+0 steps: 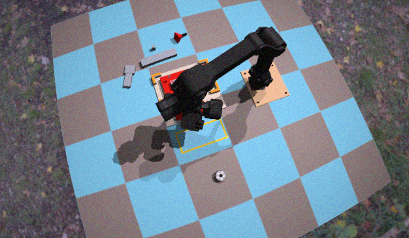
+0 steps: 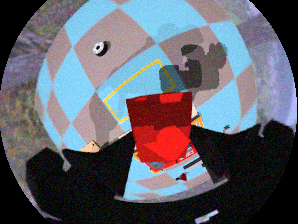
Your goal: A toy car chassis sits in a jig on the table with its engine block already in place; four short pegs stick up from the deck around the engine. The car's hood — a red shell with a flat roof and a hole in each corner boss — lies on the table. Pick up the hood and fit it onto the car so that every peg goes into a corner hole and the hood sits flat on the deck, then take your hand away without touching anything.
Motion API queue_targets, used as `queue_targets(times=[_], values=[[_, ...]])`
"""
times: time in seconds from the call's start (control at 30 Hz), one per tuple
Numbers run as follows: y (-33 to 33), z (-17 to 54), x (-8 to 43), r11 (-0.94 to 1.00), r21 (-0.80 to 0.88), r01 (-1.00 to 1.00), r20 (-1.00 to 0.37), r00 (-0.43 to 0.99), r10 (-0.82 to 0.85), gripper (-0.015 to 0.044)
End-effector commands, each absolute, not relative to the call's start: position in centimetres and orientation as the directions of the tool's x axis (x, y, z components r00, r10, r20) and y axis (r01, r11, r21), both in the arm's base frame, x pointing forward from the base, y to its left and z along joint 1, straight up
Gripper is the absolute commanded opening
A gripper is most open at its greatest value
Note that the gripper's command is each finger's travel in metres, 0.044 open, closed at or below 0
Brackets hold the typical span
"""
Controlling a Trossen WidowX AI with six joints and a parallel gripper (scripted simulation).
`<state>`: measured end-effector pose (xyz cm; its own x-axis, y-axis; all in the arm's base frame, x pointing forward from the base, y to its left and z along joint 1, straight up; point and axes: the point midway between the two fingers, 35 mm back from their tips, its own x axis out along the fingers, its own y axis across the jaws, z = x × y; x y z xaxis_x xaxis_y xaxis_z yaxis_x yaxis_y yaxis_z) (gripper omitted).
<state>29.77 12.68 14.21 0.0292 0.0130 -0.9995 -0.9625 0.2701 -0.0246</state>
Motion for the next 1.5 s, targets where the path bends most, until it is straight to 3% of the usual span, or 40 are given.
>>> queue_targets(times=[0.0,0.8,1.27,1.47], values=[[11.2,14.3,30.5,0.376,-0.028,-0.926,-0.999,0.034,0.008,0.0000],[2.6,14.6,33.1,0.842,-0.014,-0.539,-0.999,0.032,0.004,0.0000],[-2.4,14.7,33.5,0.977,-0.003,-0.211,-1.000,0.029,0.003,0.0000],[-2.6,14.7,33.6,0.981,-0.003,-0.194,-1.000,0.029,0.003,0.0000]])
